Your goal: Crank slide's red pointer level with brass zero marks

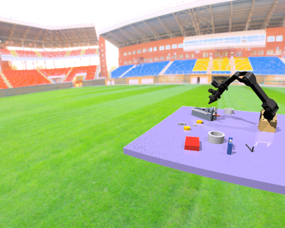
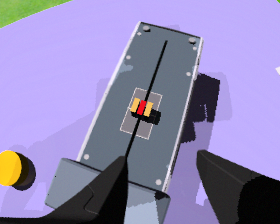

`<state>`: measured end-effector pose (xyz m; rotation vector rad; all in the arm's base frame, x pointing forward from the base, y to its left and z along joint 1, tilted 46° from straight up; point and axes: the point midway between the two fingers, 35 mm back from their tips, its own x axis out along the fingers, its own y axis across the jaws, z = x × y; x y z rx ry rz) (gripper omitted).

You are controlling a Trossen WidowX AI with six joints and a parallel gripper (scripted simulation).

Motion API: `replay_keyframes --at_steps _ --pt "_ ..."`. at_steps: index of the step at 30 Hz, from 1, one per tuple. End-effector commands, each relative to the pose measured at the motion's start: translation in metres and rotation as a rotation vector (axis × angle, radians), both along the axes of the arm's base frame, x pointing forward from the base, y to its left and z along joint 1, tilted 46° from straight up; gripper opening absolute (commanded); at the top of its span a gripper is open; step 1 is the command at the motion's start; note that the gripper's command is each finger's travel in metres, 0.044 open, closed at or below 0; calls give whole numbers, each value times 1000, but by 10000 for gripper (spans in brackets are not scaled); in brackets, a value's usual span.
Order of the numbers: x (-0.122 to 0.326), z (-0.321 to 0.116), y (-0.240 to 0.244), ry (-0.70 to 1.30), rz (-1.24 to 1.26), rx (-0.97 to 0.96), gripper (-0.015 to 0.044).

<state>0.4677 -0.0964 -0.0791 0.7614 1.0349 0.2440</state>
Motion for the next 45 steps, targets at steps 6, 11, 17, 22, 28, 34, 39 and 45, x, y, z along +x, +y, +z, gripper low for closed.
replay_keyframes --at_steps 6,11,17,22,28,34,39,45 --pt "0 0 0 0 0 0 0" --pt "0 0 0 0 0 0 0" --pt "0 0 0 0 0 1 0" --pt "0 0 0 0 0 1 0" --pt "0 0 0 0 0 1 131" --pt "0 0 0 0 0 1 289" --pt "0 0 0 0 0 1 420" --pt "0 0 0 0 0 1 335"
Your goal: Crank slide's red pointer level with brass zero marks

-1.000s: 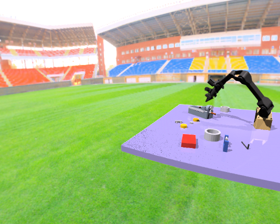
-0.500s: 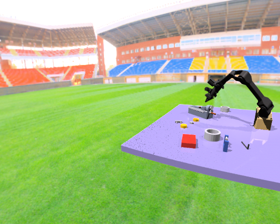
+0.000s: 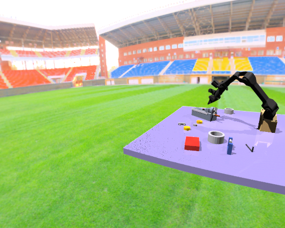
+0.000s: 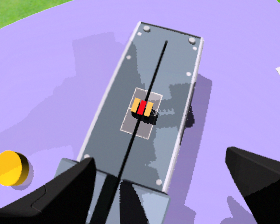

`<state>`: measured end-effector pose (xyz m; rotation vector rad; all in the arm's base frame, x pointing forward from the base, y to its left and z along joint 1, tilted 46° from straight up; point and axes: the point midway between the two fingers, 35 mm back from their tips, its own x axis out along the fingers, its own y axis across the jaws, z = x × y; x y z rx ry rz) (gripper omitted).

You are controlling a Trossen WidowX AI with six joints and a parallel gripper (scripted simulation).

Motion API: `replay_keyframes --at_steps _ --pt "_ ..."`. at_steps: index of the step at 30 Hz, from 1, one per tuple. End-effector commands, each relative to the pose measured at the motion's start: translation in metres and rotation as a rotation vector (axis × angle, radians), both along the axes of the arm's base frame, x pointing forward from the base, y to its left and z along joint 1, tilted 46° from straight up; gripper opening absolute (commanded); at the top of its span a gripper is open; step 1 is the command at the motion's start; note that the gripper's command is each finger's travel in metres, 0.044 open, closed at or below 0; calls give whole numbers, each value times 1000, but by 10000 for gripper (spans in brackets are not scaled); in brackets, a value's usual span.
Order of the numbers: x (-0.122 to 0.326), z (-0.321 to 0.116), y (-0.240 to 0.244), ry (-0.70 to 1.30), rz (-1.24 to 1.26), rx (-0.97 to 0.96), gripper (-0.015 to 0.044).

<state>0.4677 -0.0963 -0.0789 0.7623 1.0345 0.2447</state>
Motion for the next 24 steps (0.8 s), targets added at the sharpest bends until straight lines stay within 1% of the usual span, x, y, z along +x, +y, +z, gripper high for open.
replay_keyframes --at_steps 1,13,24 --pt "0 0 0 0 0 0 309" --pt "0 0 0 0 0 0 0" --pt "0 0 0 0 0 0 0"
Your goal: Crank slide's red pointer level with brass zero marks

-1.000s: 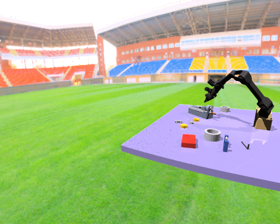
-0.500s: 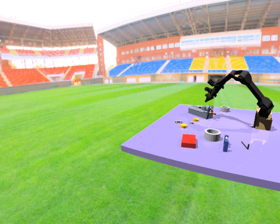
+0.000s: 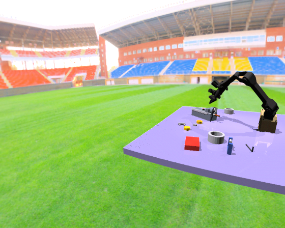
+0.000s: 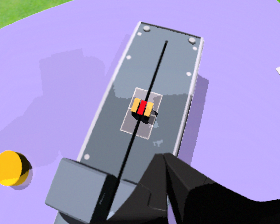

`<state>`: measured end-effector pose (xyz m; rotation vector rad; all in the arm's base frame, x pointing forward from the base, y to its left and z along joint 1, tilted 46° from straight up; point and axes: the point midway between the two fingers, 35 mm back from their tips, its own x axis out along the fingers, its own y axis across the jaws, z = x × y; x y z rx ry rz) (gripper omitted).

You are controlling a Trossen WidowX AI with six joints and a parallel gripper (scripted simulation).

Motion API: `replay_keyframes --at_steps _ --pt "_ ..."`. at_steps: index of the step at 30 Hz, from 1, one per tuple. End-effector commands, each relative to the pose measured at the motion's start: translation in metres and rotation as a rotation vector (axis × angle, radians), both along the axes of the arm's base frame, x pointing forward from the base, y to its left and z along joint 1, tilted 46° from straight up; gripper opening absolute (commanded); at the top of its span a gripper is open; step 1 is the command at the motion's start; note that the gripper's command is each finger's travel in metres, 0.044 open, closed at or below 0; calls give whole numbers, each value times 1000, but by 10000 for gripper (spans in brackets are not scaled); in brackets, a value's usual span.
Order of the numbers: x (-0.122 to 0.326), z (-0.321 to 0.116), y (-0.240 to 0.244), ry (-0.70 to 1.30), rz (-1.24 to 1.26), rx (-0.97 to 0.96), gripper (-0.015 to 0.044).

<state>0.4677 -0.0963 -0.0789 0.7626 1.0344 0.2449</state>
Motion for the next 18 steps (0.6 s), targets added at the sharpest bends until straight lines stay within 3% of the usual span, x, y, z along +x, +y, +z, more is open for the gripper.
replay_keyframes --at_steps 1,7,18 --pt "0 0 0 0 0 0 0" --pt "0 0 0 0 0 0 0" --pt "0 0 0 0 0 0 289"
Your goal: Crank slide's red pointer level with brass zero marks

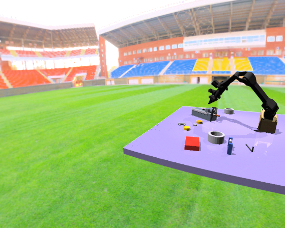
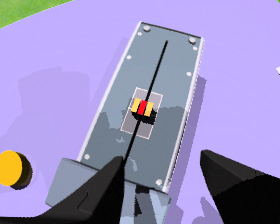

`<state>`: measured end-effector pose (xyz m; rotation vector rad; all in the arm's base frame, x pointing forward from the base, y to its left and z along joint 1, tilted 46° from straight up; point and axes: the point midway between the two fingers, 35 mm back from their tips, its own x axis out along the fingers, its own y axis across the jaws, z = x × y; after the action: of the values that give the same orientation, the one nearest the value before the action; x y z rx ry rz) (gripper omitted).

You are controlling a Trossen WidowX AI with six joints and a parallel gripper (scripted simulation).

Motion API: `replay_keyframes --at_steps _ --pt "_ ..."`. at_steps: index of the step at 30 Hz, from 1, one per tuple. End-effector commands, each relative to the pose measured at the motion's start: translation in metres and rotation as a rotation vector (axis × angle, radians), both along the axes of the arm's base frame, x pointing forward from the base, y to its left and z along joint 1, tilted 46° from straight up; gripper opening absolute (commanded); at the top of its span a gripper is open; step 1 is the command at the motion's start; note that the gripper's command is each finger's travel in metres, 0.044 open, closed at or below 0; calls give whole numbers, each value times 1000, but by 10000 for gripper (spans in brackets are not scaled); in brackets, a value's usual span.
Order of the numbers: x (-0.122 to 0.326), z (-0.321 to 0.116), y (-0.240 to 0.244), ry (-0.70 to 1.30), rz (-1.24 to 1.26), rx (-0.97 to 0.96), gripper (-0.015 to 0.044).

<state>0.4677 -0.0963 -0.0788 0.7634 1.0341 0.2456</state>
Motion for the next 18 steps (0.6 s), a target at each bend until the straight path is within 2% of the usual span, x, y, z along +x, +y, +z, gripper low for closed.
replay_keyframes --at_steps 1,5,7,18 --pt "0 0 0 0 0 -1 315" --pt "0 0 0 0 0 -1 420" --pt "0 0 0 0 0 -1 440" --pt "0 0 0 0 0 -1 151"
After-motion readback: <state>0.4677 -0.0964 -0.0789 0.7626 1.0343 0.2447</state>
